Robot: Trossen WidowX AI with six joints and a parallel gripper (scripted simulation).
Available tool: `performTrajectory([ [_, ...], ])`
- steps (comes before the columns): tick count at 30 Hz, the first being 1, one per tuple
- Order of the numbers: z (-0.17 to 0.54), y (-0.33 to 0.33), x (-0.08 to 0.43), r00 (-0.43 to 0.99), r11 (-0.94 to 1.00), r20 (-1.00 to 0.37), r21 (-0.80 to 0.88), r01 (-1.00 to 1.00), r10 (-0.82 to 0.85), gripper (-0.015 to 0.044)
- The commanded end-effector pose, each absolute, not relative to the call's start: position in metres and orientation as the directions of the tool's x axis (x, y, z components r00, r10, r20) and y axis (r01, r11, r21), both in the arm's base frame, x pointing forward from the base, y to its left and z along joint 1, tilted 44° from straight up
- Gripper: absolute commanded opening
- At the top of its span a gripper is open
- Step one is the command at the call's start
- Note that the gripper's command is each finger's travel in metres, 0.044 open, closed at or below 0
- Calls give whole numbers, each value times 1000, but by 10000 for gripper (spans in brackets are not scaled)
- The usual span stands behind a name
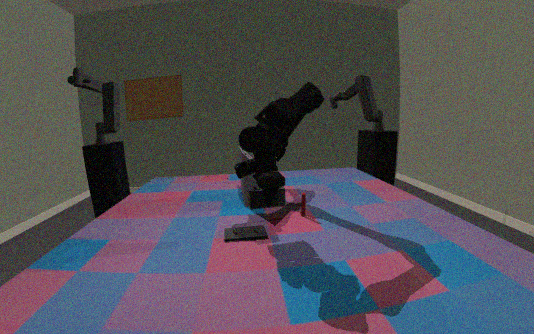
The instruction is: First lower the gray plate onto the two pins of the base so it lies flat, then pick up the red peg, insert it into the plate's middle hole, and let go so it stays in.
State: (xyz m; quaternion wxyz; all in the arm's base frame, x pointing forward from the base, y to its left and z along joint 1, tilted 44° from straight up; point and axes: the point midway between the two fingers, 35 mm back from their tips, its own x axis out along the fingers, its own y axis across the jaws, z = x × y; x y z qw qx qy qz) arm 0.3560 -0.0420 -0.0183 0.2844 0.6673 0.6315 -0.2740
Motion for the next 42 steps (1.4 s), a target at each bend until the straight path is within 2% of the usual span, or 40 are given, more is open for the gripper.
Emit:
performTrajectory([
  [1, -31, -48, 354, 53, -46, -729, 30, 998, 683, 0],
  [21, -91, -63, 343, 53, -69, -728, 8, 998, 683, 0],
  [42, -91, -63, 342, 53, -69, -728, 8, 998, 683, 0],
])
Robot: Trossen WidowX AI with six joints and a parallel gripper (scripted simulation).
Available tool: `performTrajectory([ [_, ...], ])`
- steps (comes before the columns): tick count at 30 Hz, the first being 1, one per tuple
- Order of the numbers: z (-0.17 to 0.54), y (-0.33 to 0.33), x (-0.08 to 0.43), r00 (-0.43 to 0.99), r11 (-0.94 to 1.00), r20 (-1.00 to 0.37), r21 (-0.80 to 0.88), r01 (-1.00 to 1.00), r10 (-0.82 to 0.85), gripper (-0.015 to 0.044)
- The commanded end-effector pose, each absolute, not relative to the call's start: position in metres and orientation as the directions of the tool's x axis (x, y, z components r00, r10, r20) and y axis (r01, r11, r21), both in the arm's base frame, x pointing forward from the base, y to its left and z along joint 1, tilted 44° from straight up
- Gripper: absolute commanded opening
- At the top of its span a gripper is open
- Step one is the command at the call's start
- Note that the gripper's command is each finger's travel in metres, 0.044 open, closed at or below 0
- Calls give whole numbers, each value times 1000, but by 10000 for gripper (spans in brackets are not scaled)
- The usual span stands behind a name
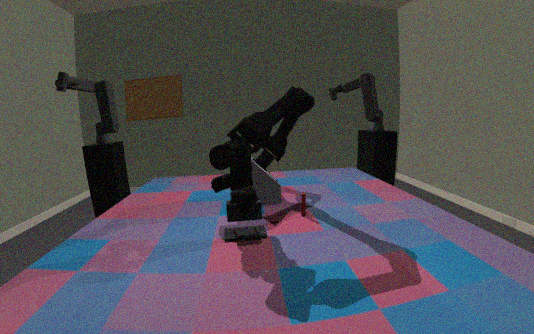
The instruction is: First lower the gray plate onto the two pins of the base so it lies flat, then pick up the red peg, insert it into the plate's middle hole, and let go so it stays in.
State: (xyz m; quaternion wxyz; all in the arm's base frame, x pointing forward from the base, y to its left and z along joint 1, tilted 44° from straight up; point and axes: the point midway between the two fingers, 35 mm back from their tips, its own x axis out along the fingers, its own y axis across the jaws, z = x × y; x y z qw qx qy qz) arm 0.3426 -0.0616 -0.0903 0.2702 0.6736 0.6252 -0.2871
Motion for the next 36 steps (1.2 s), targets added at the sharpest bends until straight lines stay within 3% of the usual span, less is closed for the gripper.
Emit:
performTrajectory([
  [1, -91, -63, 343, 54, -69, -728, 8, 998, 683, 0],
  [36, -117, -40, 344, 54, -69, -727, 8, 998, 684, 0],
])
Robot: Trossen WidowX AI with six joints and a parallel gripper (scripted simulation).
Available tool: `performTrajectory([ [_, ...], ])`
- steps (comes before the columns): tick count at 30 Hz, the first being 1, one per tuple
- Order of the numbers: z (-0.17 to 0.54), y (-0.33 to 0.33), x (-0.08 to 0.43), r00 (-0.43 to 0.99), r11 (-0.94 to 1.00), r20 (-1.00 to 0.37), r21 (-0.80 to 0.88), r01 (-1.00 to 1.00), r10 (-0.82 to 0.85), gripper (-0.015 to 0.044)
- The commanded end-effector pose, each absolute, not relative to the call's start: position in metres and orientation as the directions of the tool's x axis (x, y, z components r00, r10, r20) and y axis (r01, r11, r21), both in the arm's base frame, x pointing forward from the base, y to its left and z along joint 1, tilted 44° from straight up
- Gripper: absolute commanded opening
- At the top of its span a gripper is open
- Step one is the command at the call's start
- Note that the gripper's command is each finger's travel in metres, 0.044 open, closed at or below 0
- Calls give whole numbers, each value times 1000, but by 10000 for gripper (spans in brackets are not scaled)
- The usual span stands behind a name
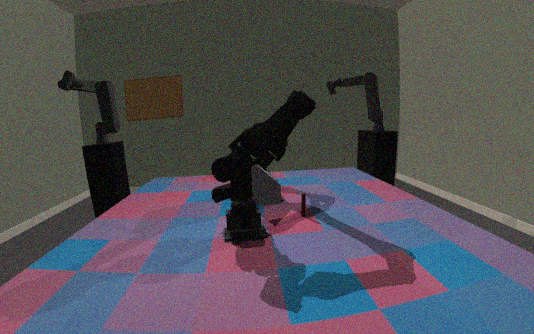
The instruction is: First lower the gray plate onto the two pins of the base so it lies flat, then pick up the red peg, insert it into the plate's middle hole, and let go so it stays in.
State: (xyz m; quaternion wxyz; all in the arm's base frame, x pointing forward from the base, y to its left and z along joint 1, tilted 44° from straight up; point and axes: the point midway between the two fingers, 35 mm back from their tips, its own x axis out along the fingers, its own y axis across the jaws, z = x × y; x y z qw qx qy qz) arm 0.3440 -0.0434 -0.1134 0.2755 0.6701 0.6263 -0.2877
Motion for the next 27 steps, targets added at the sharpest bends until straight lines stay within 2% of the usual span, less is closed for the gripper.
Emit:
performTrajectory([
  [1, -118, -39, 344, 54, -69, -727, 8, 998, 684, 0],
  [11, -118, -39, 344, 49, -63, -730, 8, 998, 681, 0],
  [27, -118, -39, 344, 49, -63, -730, 8, 998, 681, 420],
])
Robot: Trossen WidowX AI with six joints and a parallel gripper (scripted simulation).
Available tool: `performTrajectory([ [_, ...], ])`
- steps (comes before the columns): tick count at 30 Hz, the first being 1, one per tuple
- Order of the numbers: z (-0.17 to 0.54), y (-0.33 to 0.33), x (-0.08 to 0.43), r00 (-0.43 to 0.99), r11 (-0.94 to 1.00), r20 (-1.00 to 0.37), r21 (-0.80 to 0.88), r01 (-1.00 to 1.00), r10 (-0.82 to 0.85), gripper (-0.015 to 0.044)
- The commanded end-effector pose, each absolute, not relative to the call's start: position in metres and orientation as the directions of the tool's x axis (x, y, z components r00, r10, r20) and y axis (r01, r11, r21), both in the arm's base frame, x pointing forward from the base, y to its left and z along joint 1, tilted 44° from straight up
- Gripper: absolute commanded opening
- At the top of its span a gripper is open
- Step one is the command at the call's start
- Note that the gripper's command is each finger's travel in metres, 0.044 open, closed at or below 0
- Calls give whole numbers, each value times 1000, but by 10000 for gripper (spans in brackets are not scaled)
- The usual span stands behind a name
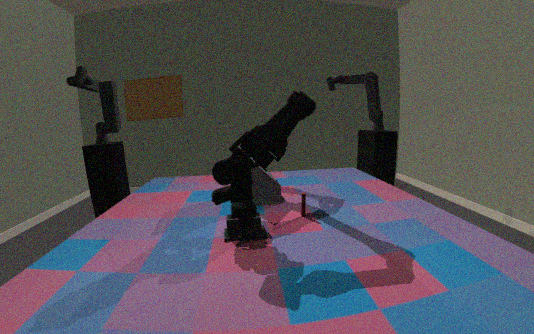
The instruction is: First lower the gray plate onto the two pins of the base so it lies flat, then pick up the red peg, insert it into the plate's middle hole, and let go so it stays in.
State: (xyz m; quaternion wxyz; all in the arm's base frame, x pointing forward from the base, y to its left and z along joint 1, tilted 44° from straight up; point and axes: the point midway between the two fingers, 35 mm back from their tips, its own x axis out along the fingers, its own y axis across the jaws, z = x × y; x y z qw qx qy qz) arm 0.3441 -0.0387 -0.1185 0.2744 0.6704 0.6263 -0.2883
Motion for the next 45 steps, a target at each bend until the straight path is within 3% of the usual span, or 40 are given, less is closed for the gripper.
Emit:
performTrajectory([
  [1, -118, -39, 344, 49, -63, -730, 8, 998, 681, 440],
  [7, -111, -47, 345, 50, -64, -731, 8, 998, 680, 440],
  [14, -35, -119, 338, 53, -69, -731, 7, 998, 680, 440],
  [21, -32, -120, 340, 53, -66, -731, 10, 998, 680, 440],
  [28, 35, -58, 329, 53, 50, -737, 117, 992, 674, 440],
  [36, 97, 20, 281, 50, 200, -729, 252, 947, 683, 440],
  [45, 101, 45, 259, 48, 243, -724, 293, 925, 689, 440],
])
